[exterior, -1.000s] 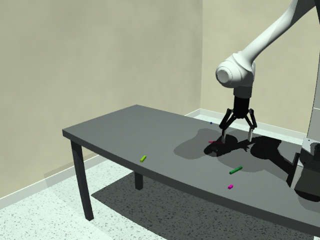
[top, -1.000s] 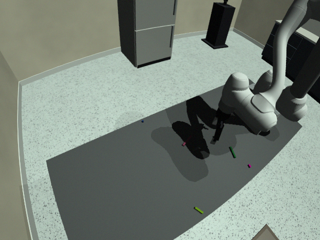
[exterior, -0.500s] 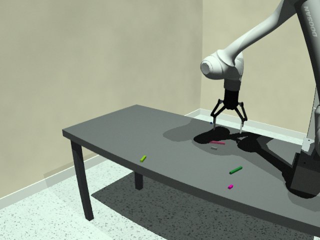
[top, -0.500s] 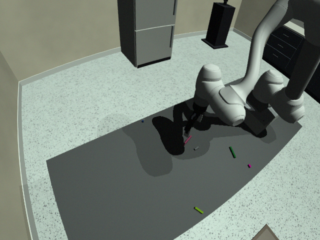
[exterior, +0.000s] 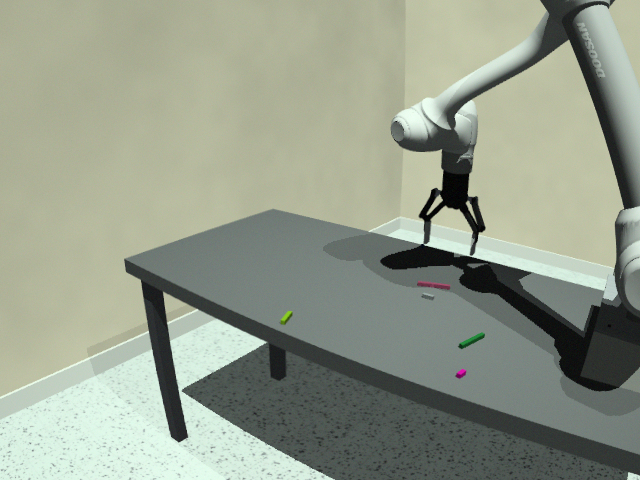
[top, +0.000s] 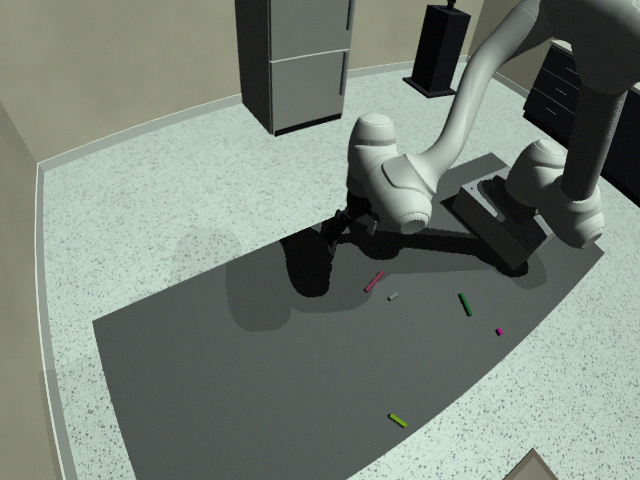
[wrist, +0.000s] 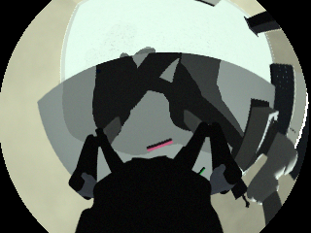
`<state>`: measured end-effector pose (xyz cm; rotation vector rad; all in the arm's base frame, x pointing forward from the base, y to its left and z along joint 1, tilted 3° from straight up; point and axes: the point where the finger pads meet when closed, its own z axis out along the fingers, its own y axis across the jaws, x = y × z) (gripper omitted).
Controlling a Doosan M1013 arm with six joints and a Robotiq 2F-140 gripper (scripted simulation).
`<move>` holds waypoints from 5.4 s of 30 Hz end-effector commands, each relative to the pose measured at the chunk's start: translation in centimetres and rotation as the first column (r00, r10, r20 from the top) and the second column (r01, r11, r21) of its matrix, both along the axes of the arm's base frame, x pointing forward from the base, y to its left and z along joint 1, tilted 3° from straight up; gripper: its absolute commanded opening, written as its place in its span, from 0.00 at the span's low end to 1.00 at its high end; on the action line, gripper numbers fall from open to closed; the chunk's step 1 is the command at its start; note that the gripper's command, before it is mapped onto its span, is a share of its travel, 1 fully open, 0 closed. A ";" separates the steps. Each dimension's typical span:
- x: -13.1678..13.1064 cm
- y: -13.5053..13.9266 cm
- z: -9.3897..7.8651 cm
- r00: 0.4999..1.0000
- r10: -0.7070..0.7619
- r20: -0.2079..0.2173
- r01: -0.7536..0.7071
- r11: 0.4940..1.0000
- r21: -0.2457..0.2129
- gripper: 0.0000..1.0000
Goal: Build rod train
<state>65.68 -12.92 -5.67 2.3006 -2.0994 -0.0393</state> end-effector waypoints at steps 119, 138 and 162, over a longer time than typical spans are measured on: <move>8.6 12.5 -0.4 0.509 0.861 0.007 -0.860 0.508 0.039 1.00; 12.1 22.2 -0.7 -0.126 0.991 0.036 -0.991 -0.128 0.050 1.00; 14.1 32.3 -1.0 -0.687 0.724 0.065 -0.723 -0.690 0.041 1.00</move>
